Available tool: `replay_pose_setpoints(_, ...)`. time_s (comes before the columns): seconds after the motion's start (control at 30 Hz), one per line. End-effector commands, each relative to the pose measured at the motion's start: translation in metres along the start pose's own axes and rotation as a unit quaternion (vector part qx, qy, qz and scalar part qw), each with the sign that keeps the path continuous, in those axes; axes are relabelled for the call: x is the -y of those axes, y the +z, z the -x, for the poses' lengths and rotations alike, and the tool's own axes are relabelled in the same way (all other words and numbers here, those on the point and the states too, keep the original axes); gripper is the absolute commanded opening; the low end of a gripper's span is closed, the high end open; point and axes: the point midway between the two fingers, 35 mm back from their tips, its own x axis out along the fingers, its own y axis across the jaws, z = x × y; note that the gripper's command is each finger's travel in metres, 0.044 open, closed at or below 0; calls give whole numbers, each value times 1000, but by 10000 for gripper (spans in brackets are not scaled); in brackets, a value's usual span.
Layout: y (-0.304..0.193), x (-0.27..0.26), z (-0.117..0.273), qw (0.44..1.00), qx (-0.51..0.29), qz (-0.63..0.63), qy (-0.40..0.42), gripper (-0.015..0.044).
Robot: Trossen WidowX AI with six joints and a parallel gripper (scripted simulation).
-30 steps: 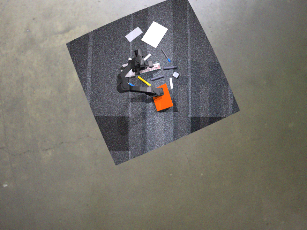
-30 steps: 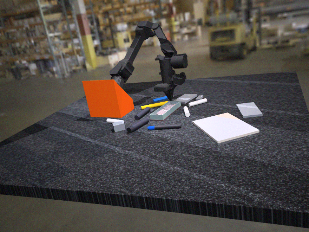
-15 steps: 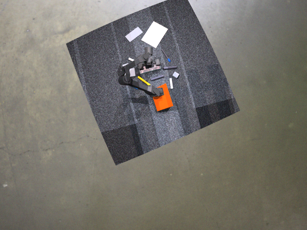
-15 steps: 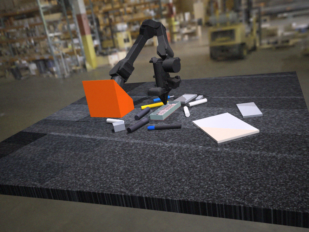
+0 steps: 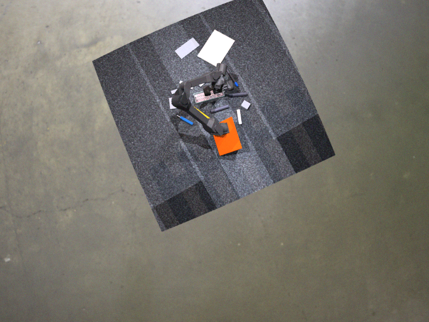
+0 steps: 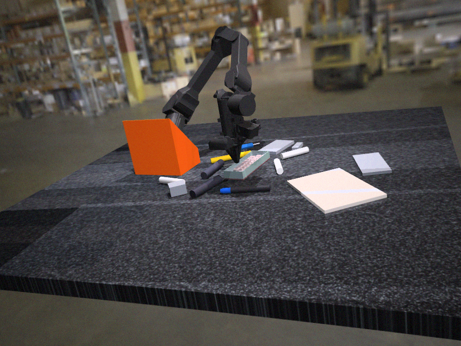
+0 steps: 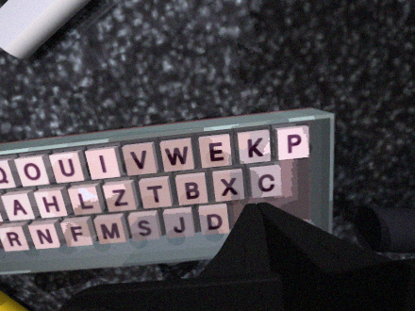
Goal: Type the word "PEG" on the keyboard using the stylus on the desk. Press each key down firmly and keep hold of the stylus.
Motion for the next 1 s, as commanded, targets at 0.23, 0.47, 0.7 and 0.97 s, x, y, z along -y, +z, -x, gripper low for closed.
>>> replay_pose_setpoints(0.23, -23, -19, 0, 1000, 0, 6, -2, 0)
replay_pose_setpoints(0.47, -28, -23, 0, 1000, -1, 5, -2, 0)
replay_pose_setpoints(0.7, -26, -41, 0, 1000, 0, 5, -4, 0)
replay_pose_setpoints(0.97, -29, -98, -1, 1000, -1, 5, 0, 0)
